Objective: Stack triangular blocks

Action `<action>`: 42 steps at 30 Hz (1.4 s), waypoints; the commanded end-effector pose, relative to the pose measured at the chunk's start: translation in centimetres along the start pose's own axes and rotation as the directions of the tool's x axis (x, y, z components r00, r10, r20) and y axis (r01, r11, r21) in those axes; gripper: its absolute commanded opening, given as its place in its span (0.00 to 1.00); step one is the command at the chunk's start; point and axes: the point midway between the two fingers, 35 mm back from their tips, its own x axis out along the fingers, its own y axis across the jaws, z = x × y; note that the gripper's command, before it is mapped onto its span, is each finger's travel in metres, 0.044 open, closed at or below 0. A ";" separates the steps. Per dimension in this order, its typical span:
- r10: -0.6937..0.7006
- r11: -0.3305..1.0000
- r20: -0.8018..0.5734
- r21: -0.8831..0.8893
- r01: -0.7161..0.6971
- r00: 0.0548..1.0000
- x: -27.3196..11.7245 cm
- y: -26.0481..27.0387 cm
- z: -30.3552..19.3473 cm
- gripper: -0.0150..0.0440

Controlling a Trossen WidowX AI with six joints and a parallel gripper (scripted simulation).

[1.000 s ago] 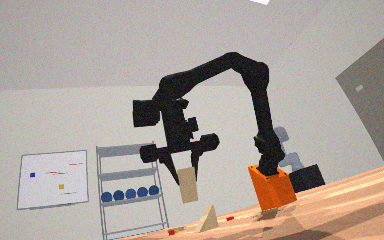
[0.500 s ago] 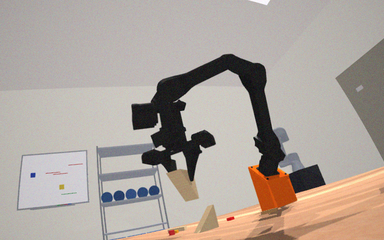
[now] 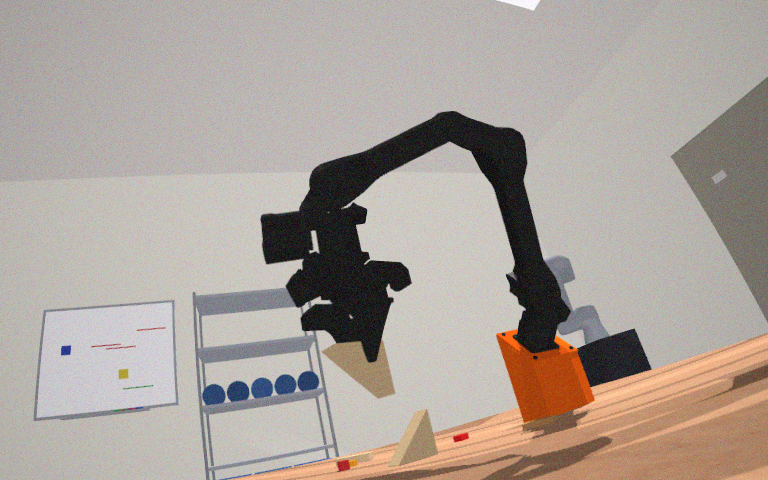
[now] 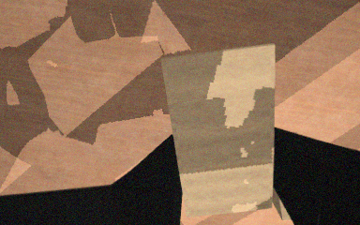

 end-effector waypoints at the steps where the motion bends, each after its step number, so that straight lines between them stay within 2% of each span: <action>1: -0.005 0.991 -0.003 0.137 0.005 1.000 -0.2 -0.6 -0.2 0.25; 10: -0.005 0.900 -0.003 0.435 0.006 1.000 -0.4 -1.7 -0.6 0.25; 19: -0.004 0.723 -0.004 0.691 0.006 1.000 -0.7 -2.7 -0.9 0.25; 31: -0.003 0.381 -0.005 0.925 0.006 1.000 -1.1 -4.0 -1.5 0.25; 42: 0.000 0.009 -0.005 1.000 0.005 1.000 -1.4 -5.1 -2.1 0.25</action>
